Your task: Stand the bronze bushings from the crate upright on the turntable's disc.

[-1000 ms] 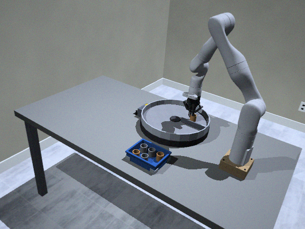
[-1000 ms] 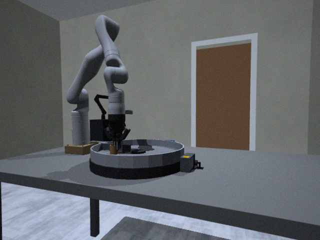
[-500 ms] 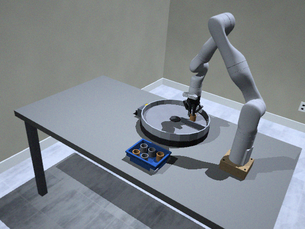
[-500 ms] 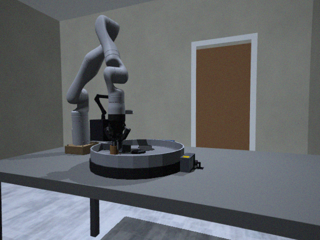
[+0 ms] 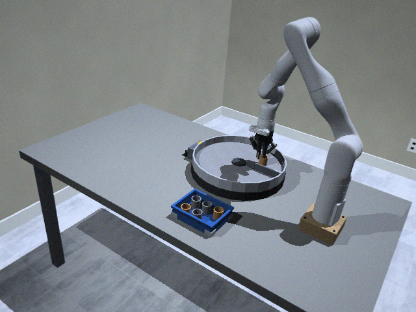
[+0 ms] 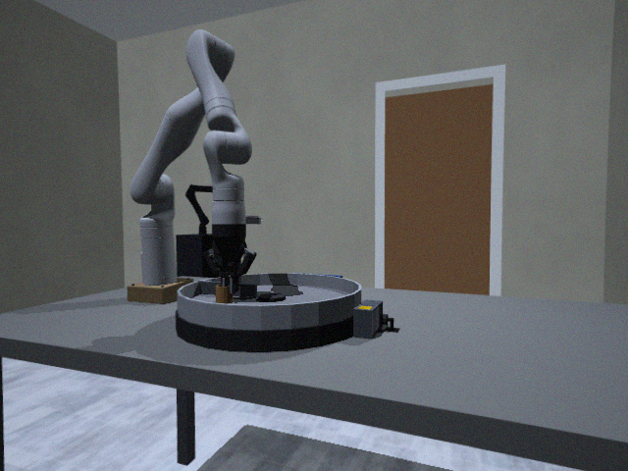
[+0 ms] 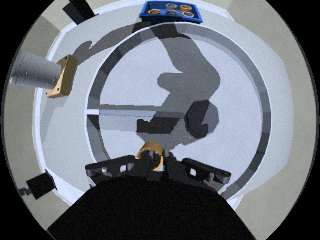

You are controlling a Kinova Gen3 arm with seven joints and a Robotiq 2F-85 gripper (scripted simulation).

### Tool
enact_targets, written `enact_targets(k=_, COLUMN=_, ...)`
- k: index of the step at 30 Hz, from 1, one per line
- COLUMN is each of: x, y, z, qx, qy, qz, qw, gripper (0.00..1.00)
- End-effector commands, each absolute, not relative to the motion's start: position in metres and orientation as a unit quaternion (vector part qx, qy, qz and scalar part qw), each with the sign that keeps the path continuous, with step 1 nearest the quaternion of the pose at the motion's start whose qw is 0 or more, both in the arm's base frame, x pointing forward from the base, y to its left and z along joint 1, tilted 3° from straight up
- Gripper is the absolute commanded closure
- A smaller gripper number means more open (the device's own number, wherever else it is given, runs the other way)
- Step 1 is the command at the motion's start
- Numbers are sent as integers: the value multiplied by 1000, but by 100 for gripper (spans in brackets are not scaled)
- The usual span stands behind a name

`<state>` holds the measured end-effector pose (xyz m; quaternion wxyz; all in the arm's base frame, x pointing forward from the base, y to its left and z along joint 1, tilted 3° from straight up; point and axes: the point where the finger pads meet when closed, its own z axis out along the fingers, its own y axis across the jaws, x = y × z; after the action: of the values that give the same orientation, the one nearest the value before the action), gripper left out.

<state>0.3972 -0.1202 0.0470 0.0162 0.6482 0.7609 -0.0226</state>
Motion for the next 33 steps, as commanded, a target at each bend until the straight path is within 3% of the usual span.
enact_targets(k=1, x=398, y=-120, z=47, qx=648, qy=761, qz=-22, qw=17, gripper=86)
enact_targets(k=33, x=398, y=-118, z=93, qx=648, qy=761, qz=-22, qw=17, gripper=86)
